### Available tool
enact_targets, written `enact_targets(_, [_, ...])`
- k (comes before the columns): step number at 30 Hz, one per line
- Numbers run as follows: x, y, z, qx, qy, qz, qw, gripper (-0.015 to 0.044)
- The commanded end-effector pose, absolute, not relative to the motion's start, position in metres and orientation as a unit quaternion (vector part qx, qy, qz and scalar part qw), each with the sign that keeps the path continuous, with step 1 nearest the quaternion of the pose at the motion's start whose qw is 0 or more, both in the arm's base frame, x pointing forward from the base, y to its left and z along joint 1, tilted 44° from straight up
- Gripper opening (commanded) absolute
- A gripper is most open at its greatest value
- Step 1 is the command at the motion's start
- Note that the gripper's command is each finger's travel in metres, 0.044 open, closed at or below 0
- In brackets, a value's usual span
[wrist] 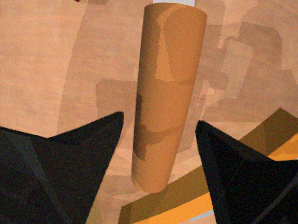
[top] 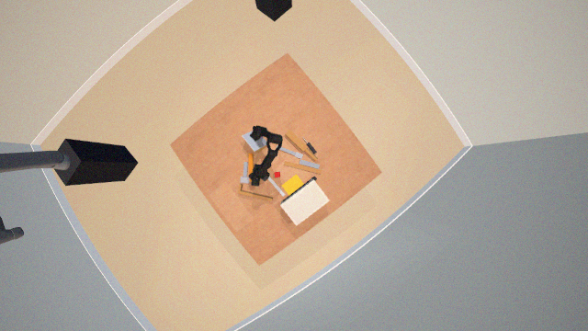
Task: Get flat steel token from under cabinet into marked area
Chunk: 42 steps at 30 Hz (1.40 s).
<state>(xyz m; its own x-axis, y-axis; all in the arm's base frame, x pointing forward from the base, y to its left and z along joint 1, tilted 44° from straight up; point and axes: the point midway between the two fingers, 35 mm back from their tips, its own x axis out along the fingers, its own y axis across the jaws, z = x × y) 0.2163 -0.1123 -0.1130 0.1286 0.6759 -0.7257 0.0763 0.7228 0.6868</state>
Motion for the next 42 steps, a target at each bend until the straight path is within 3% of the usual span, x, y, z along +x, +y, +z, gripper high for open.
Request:
enact_targets(1, [0.214, -0.111, -0.113, 0.304, 0.622, 0.217, 0.688, 0.027])
enact_targets(6, [0.208, -0.107, -0.115, 0.307, 0.623, 0.214, 0.686, 0.027])
enact_targets(11, [0.212, -0.11, -0.114, 0.304, 0.623, 0.216, 0.688, 0.0139])
enact_targets(19, [0.212, -0.11, -0.114, 0.304, 0.623, 0.216, 0.688, 0.0085])
enact_targets(23, [0.212, -0.11, -0.114, 0.304, 0.623, 0.216, 0.688, 0.0])
enact_targets(42, [0.23, -0.112, -0.113, 0.307, 0.623, 0.214, 0.687, 0.0])
